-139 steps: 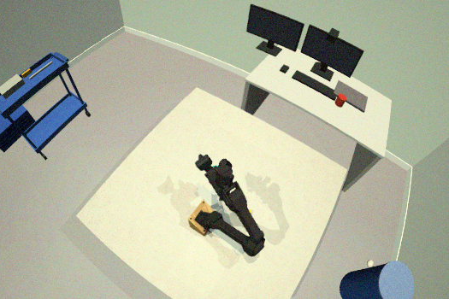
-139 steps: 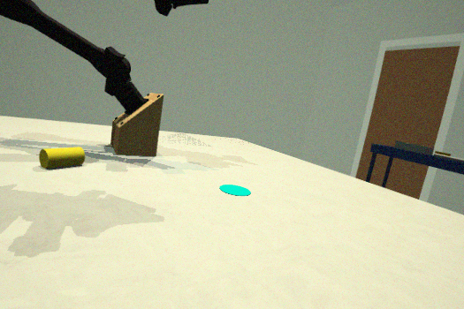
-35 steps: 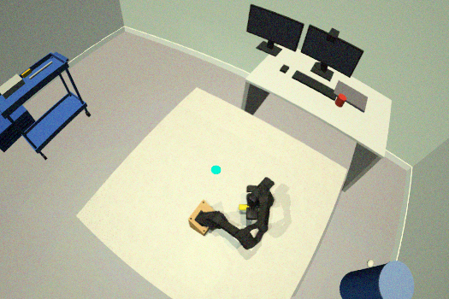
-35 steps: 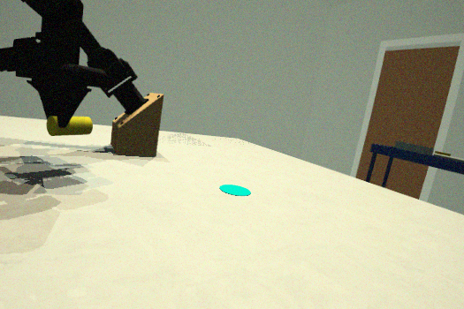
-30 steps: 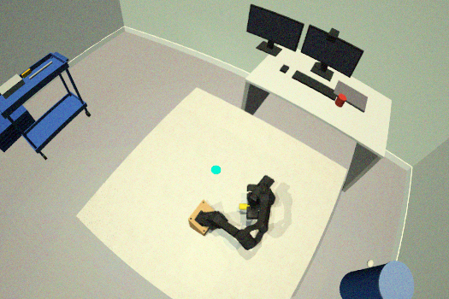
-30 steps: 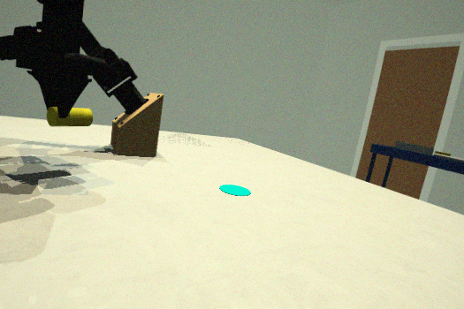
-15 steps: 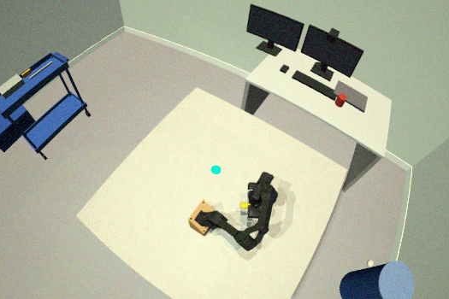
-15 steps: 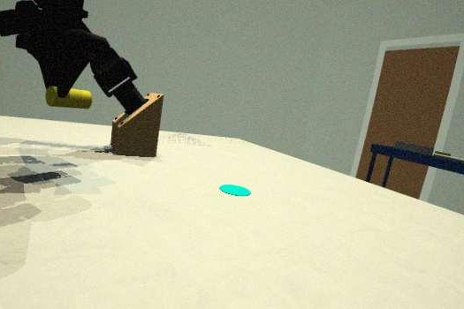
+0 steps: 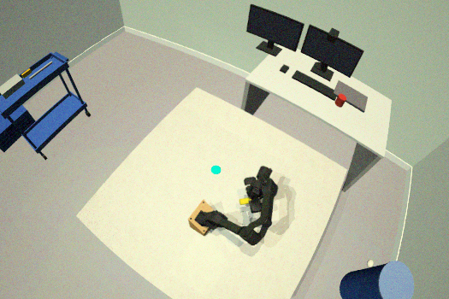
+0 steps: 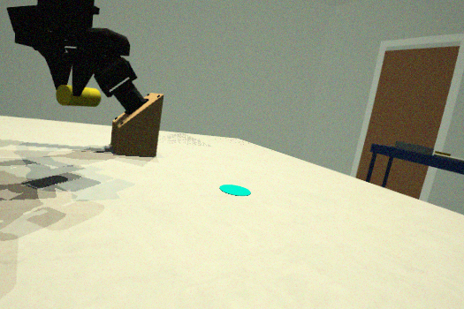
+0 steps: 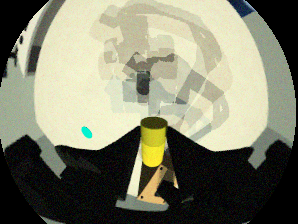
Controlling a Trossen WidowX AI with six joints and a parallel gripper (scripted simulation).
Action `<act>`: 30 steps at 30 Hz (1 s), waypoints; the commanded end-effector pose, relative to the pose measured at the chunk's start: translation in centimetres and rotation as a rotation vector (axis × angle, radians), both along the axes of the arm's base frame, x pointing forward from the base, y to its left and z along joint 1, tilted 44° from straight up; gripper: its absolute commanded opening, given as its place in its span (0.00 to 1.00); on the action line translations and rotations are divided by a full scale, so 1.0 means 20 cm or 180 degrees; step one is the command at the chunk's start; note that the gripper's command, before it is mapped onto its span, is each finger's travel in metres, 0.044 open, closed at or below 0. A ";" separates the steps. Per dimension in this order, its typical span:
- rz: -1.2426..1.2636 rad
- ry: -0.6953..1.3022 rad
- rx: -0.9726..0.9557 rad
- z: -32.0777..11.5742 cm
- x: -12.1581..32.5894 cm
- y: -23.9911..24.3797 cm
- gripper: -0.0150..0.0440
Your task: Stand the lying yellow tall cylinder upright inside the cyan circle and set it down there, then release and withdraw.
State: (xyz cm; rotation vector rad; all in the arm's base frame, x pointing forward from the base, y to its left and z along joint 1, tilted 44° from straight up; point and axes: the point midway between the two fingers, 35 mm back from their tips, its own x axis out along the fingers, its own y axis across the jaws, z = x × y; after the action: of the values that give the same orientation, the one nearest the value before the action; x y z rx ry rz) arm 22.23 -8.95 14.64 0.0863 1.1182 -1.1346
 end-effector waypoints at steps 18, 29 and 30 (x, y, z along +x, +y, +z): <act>0.0968 0.0812 0.0095 -0.08 0.23 0.17 0.43; 0.1470 0.1254 0.0117 -0.15 0.33 0.27 0.43; 0.1515 0.1294 0.0119 -0.16 0.34 0.28 0.43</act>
State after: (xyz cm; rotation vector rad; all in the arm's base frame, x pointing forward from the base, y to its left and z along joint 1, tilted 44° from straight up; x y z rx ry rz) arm 28.33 -4.10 11.76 -0.3377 1.3999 -0.7671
